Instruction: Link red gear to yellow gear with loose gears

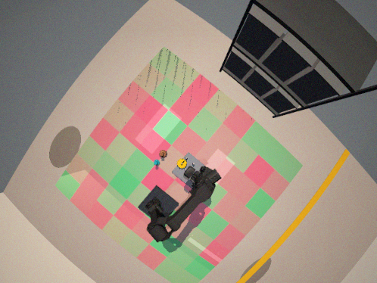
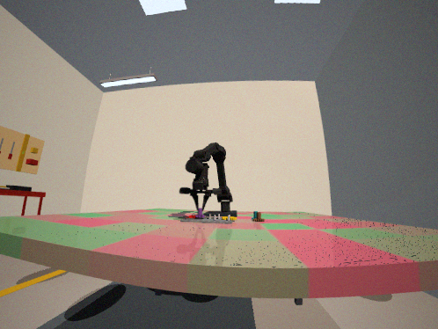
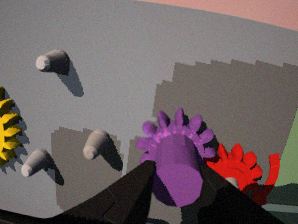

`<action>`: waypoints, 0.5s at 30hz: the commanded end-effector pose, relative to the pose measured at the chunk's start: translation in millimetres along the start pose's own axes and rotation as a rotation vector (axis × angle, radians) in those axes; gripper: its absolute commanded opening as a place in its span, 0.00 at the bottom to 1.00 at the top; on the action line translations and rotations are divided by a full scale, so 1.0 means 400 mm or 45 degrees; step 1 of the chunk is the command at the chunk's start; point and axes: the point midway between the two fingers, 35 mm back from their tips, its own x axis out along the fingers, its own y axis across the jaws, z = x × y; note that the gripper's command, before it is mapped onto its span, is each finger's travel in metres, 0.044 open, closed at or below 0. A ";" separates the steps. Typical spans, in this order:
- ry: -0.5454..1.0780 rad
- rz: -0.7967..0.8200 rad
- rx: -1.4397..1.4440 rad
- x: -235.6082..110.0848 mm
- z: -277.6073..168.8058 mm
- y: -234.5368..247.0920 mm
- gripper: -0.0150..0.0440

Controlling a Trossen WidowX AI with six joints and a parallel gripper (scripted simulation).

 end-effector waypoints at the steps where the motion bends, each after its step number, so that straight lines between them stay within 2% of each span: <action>1: -0.002 0.003 -0.131 0.002 0.000 0.001 0.25; 9: -0.002 0.002 -0.393 0.007 0.000 -0.001 0.25; 15: -0.002 0.002 -0.357 0.010 0.001 -0.001 0.25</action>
